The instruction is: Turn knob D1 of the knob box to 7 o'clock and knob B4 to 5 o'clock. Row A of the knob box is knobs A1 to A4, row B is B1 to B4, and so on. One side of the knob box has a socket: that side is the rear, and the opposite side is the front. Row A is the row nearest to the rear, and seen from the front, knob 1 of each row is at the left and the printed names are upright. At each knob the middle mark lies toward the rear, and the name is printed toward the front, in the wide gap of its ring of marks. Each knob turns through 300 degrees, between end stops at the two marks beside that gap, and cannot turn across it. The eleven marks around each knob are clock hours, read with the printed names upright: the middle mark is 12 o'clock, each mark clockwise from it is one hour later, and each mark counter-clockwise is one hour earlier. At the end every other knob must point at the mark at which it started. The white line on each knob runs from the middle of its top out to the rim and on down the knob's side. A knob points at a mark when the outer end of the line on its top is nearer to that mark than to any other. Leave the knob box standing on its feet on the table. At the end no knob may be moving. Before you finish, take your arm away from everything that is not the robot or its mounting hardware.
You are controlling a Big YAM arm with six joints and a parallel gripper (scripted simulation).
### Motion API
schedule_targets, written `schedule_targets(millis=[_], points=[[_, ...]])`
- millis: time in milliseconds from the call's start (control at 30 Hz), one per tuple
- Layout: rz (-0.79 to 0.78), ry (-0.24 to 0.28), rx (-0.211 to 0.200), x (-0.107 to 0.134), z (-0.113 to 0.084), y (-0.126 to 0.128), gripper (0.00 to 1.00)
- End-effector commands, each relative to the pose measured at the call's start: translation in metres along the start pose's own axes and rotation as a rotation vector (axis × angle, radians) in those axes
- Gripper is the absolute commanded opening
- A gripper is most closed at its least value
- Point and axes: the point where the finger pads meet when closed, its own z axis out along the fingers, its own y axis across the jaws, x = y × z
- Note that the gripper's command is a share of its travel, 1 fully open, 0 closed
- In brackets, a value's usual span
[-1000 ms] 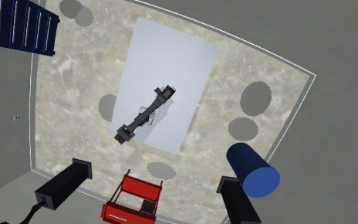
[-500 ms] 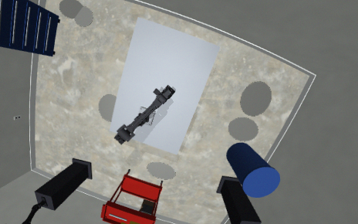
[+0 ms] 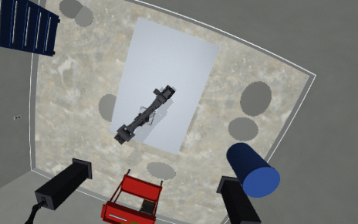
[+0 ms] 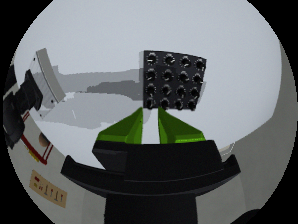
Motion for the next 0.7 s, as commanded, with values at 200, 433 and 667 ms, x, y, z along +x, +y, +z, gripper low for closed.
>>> schedule_targets(millis=[200,433,667], points=[[-0.019,0.003,0.063,0.0003,-0.0232,-0.0214,0.2],[-0.019,0.003,0.062,0.0003,-0.0227,-0.0212,0.2],[-0.019,0.002,0.055,0.0,-0.0159,-0.019,0.2]])
